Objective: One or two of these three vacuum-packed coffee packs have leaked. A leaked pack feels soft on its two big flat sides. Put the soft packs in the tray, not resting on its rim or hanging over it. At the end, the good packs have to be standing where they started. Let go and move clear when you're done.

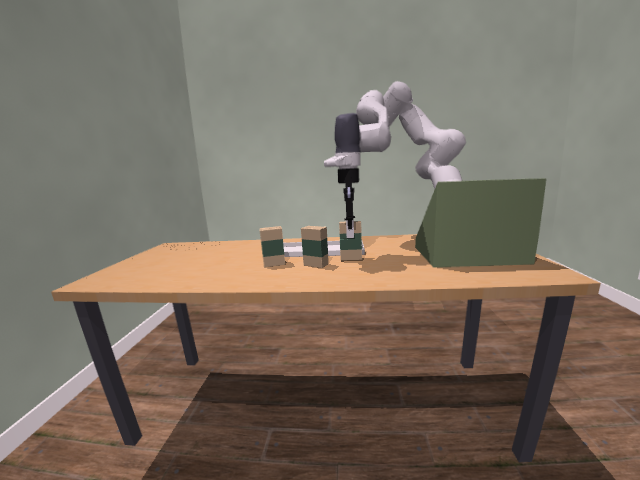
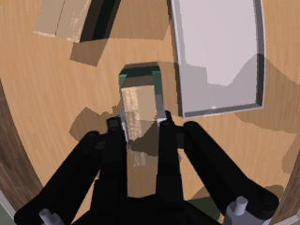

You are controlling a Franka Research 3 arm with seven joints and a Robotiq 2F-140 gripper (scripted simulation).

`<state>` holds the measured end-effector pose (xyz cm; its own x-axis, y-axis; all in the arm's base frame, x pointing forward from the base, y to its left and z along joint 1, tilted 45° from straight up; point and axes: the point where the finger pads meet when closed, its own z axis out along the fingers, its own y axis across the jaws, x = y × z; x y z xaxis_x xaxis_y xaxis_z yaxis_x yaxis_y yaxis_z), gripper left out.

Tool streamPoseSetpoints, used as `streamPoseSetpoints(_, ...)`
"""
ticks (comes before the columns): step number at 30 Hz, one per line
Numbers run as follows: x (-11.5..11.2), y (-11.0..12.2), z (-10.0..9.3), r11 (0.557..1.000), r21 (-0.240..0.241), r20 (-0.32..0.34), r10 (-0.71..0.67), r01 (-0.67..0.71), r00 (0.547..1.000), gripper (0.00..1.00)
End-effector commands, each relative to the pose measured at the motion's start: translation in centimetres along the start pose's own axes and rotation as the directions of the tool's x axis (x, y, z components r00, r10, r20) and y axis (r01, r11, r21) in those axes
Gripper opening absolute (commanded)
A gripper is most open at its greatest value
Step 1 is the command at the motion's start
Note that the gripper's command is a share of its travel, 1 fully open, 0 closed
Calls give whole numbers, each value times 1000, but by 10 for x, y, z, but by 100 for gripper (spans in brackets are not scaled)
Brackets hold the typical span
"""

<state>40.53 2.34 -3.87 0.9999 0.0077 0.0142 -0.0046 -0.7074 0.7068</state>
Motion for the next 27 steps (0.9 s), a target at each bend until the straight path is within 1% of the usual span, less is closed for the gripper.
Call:
streamPoseSetpoints(1, 0, 0, -11, 1000, 0, -2, -4, 4, 1000, 23)
streamPoseSetpoints(8, 0, 0, -36, 1000, 0, -2, -4, 4, 1000, 23)
streamPoseSetpoints(12, 0, 0, -45, 1000, 0, -2, -4, 4, 1000, 23)
streamPoseSetpoints(27, 0, 0, -47, 1000, 0, -2, -4, 4, 1000, 23)
